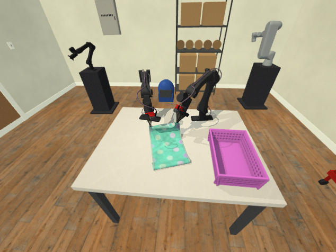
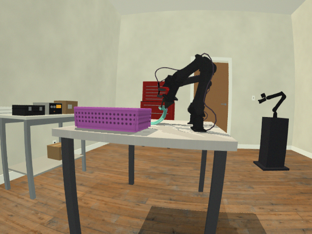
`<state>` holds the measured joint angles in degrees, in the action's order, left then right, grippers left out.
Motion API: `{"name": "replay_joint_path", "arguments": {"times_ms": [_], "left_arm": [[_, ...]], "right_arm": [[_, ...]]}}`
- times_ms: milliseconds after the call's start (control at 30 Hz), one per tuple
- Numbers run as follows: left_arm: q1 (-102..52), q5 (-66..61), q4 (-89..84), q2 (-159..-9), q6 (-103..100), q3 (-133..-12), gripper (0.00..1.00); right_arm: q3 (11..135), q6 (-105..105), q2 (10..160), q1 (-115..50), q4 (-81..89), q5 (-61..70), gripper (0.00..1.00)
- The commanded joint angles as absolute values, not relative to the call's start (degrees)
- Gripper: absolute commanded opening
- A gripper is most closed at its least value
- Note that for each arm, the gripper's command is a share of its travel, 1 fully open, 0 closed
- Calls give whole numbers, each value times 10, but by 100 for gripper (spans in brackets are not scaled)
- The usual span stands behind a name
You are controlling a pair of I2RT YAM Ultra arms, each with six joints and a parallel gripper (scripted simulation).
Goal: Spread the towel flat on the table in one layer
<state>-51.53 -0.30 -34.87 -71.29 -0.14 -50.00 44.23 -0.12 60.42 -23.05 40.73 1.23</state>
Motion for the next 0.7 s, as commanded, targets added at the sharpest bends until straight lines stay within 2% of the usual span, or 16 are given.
{"name": "replay_joint_path", "arguments": {"times_ms": [0,267,400,433,667], "left_arm": [[-539,4,-311,-687,-2,-458,0],[-604,3,-230,-672,-3,-360,0],[-602,6,-225,-671,-5,-369,0],[-625,4,-200,-673,-4,-332,0],[-662,3,-150,-697,-3,-287,0]], "right_arm": [[389,-5,559,-220,374,-4,0],[266,-5,459,-211,352,-4,0],[263,-6,449,-209,354,-3,0],[257,-5,458,-208,389,-4,0],[259,-4,507,-203,436,-4,0]]}}
